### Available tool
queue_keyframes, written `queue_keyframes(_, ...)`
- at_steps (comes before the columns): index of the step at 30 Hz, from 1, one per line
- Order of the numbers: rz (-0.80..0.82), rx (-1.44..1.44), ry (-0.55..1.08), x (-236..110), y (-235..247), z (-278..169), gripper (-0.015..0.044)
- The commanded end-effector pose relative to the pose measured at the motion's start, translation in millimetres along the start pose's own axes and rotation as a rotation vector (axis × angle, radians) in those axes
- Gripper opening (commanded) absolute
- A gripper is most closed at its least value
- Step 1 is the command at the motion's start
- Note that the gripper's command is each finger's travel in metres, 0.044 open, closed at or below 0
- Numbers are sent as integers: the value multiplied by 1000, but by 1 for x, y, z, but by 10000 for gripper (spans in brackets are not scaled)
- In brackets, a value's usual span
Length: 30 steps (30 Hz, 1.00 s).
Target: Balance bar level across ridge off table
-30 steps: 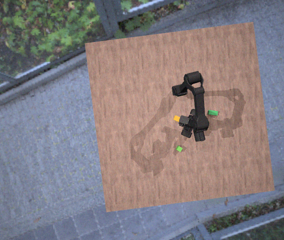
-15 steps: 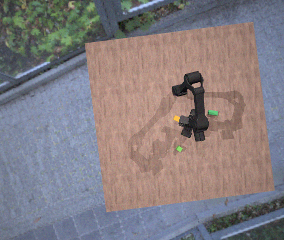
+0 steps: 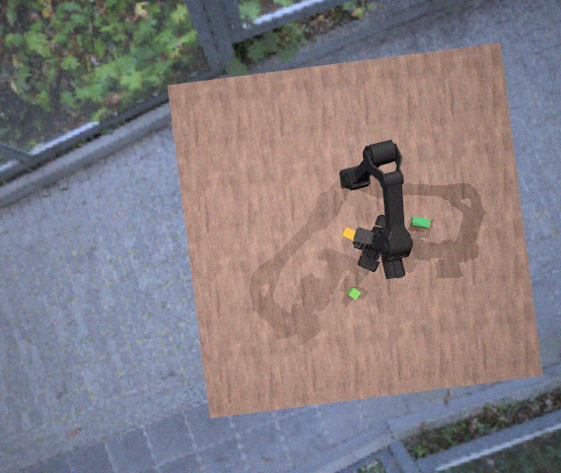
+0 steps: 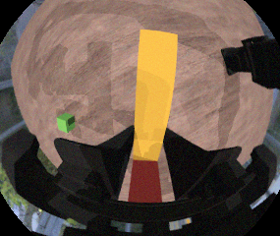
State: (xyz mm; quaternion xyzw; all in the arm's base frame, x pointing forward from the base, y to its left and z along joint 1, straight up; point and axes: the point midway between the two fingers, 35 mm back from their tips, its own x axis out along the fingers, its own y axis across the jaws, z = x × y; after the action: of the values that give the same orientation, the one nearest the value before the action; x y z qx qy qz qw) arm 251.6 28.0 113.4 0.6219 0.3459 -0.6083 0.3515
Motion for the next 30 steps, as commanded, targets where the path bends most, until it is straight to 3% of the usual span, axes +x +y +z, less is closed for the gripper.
queue_keyframes(1,0,4,0,2,0,0,0)
queue_keyframes(30,1,1,1,0,0,0,0)
